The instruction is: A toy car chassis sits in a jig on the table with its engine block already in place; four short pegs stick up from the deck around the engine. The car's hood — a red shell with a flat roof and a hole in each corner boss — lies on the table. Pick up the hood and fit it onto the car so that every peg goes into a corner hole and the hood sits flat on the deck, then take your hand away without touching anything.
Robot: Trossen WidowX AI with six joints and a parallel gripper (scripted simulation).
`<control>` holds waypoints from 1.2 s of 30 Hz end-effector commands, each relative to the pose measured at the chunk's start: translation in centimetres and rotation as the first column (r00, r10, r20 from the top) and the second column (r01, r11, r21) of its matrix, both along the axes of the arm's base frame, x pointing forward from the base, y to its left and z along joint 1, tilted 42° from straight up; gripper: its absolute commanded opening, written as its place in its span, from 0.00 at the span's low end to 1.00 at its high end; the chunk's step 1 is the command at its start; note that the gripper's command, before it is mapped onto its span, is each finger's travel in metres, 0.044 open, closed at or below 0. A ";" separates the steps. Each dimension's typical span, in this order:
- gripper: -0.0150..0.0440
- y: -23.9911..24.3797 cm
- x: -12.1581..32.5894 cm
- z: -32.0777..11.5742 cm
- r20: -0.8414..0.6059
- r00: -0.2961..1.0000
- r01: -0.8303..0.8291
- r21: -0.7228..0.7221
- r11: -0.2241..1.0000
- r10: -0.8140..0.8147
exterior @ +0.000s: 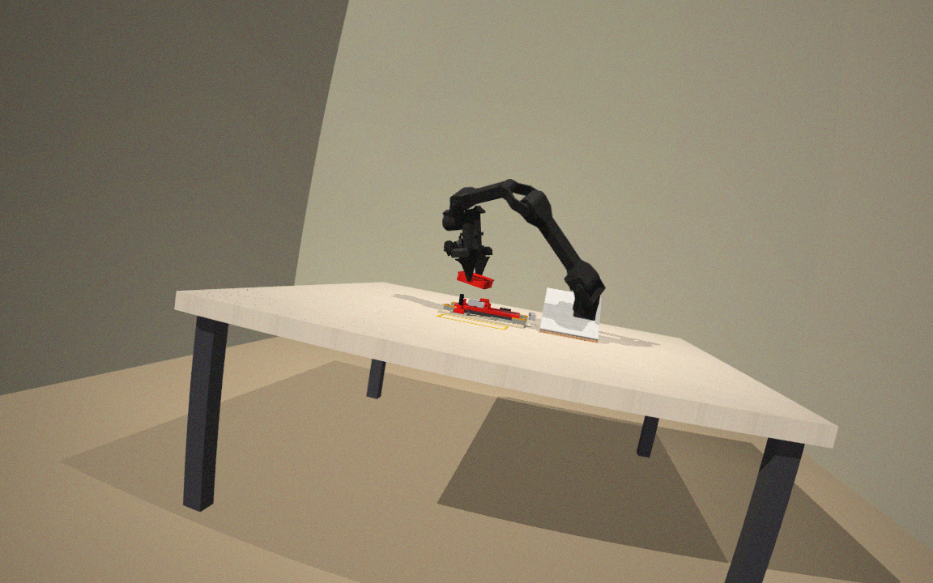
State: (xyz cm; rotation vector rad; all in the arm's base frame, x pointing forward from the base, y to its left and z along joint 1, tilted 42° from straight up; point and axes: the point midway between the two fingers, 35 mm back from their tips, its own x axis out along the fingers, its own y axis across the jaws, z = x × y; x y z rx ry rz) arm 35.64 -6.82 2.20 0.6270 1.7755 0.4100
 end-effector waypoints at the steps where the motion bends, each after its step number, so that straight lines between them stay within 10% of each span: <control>1: 0.25 -0.9 -0.1 -0.5 0.036 0.997 -0.072 0.013 0.997 0.072; 36: 0.25 0.5 -0.6 -6.1 0.103 0.953 -0.294 0.099 0.951 0.284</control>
